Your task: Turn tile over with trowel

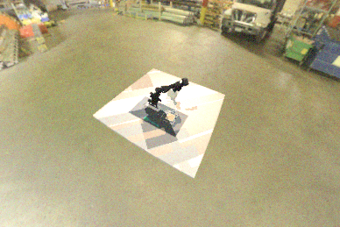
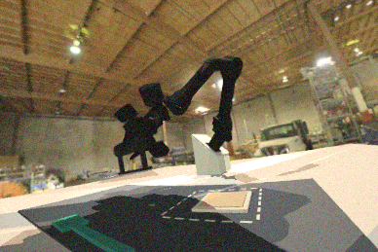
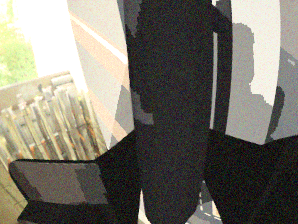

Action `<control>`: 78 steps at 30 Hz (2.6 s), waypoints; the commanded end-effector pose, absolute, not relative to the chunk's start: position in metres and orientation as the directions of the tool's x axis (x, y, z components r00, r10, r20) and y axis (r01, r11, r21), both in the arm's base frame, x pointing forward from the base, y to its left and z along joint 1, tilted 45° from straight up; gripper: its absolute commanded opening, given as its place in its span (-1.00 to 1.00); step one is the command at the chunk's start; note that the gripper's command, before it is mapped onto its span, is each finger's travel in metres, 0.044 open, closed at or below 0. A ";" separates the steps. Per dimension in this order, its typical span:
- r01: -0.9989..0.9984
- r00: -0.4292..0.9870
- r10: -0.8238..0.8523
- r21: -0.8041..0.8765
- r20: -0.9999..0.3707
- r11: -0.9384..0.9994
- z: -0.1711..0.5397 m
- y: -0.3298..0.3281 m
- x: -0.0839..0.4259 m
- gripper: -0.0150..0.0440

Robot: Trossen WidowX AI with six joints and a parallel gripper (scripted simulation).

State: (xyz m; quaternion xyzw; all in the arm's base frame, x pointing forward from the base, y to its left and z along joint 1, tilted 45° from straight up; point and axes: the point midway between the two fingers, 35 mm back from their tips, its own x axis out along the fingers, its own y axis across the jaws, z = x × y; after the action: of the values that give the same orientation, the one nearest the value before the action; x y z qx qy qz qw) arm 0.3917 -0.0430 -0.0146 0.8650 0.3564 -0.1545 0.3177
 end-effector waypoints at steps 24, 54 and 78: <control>0.525 0.494 0.280 0.025 -0.823 -0.851 -0.086 -0.092 0.444 -0.49; 0.055 0.037 -0.018 0.020 -0.999 -0.998 -0.142 -0.129 0.443 -0.49; -0.040 -0.085 -0.100 0.104 -0.991 -0.994 -0.153 -0.132 0.438 -0.49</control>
State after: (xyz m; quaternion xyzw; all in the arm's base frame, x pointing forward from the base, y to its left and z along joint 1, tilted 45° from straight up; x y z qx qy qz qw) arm 0.4362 -0.1305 -0.1522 0.6746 -0.0456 -0.7366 0.0175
